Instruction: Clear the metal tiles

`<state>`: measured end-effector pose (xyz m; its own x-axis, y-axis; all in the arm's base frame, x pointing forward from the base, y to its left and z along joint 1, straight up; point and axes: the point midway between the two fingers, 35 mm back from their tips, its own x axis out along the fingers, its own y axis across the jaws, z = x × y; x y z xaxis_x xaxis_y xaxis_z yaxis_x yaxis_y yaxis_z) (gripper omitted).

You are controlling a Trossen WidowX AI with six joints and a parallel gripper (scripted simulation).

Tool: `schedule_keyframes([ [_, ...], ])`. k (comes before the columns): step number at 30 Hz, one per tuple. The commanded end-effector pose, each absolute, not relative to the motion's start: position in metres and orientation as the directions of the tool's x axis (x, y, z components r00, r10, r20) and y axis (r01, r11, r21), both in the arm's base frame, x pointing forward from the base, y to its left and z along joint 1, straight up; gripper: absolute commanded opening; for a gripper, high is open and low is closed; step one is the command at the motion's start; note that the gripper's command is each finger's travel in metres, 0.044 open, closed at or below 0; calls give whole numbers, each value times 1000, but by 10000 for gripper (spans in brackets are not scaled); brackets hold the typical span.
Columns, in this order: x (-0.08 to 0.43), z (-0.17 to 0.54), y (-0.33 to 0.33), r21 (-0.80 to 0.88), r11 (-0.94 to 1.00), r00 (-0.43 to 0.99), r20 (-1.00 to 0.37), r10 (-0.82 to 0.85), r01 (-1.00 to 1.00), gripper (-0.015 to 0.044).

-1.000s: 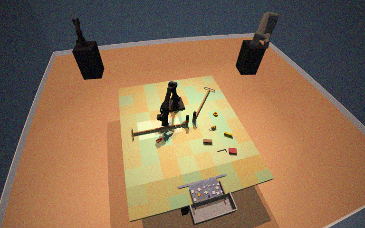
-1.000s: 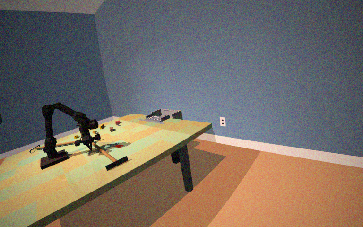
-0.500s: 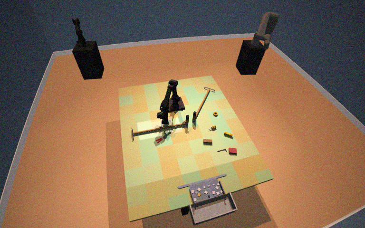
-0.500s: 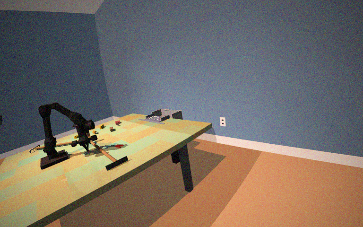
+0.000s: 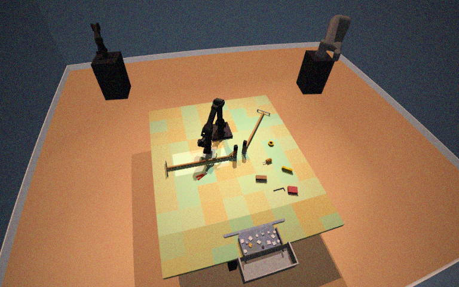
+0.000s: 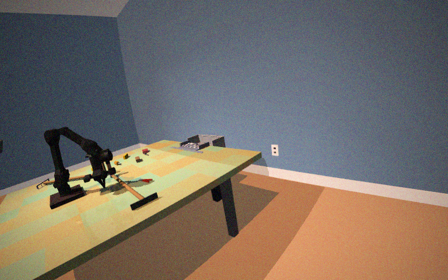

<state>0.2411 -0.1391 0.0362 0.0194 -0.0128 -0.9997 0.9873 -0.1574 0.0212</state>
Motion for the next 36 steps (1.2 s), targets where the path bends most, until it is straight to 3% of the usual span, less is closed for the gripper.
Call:
schedule_keyframes([
  [1, 232, 35, -137, 18, -156, 17, -1000, -12, 988, 0],
  [36, 176, 27, -123, 14, -156, 13, -1000, -11, 988, 0],
])
